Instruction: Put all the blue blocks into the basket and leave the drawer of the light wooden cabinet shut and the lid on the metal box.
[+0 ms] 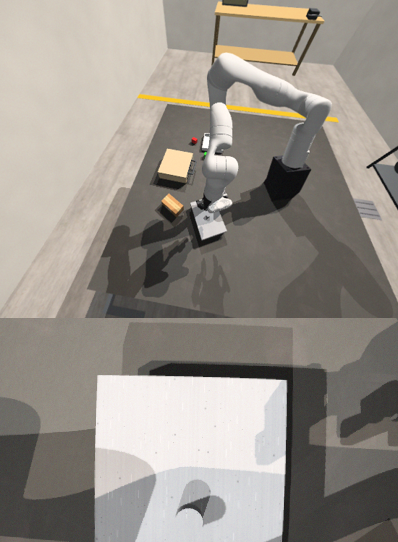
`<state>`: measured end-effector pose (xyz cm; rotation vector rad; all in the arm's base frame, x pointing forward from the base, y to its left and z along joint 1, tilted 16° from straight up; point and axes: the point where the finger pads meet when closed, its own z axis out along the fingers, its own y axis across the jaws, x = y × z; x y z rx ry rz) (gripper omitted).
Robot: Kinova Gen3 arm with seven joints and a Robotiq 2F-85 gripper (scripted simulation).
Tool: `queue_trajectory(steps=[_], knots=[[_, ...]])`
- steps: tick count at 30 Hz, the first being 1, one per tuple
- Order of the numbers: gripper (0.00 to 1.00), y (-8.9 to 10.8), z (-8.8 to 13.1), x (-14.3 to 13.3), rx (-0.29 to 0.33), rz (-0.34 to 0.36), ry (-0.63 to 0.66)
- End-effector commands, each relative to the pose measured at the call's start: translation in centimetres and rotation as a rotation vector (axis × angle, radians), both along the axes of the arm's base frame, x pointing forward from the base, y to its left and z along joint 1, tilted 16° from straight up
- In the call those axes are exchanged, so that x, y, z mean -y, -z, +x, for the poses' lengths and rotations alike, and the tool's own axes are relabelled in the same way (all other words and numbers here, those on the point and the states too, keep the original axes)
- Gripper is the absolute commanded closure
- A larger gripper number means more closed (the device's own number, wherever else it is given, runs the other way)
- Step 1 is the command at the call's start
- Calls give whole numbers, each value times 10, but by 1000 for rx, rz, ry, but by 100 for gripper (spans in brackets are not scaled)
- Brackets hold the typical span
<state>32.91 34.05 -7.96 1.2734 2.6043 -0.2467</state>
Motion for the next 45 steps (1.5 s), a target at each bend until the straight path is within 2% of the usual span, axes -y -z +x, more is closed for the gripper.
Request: queue_trajectory(steps=[1, 28, 45], knots=[[52, -1, 0, -1, 1, 2, -1], [52, 4, 1, 0, 1, 1, -1], [52, 33, 5, 8, 1, 1, -1]])
